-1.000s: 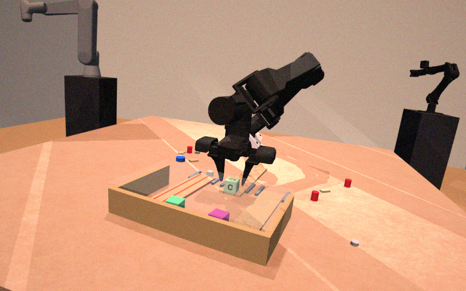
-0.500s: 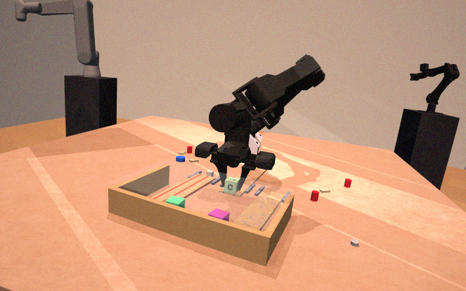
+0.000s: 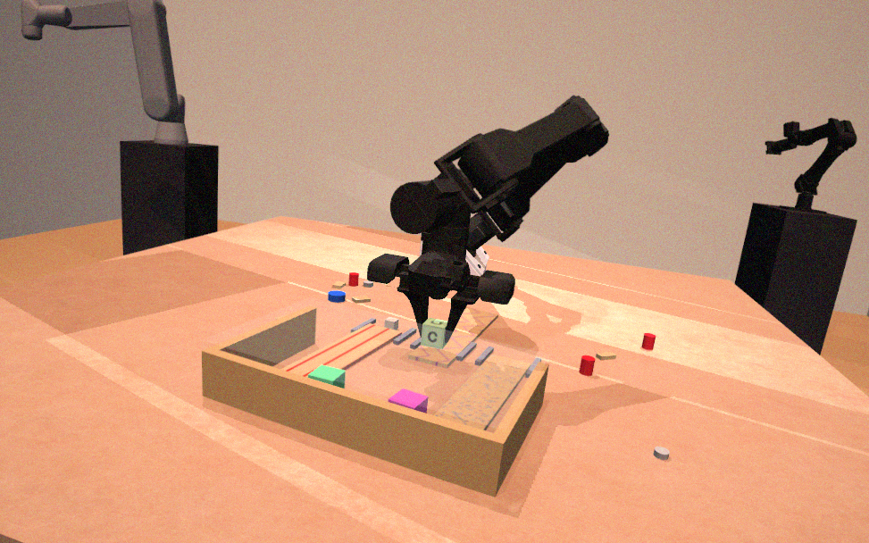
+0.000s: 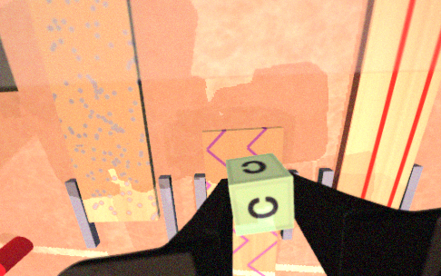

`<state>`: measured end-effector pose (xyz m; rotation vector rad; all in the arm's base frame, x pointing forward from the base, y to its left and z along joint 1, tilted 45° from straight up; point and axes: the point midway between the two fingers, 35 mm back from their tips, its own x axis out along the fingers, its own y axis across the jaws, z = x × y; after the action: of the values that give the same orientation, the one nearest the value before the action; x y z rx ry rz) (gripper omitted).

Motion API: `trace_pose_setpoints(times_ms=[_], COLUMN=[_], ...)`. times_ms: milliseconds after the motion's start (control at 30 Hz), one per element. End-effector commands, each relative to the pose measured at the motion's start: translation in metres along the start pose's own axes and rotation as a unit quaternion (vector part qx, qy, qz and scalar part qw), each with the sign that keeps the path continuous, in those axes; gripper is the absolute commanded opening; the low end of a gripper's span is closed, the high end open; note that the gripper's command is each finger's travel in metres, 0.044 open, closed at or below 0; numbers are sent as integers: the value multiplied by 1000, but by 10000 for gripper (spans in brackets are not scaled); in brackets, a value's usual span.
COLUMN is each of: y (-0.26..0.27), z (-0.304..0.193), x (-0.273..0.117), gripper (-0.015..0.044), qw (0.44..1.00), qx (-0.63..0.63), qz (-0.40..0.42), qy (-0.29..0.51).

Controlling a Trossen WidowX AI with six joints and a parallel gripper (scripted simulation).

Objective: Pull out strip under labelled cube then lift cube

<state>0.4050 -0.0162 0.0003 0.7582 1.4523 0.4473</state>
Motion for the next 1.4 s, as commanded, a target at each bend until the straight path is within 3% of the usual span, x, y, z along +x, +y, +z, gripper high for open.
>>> trace_pose_setpoints(times_ms=[0,233,833,1167,1367], y=[-4,-8,-16,-17,-17], z=[-15,-43,-97,-99,-99], x=[-13,-30,-30,-65,-66], gripper=[0,0,0,0,0], qw=[1000,1000,1000,1000,1000], qx=[2,4,6,6,6], qz=[-2,0,-1,-1,-1], qy=[0,1,2,2,2])
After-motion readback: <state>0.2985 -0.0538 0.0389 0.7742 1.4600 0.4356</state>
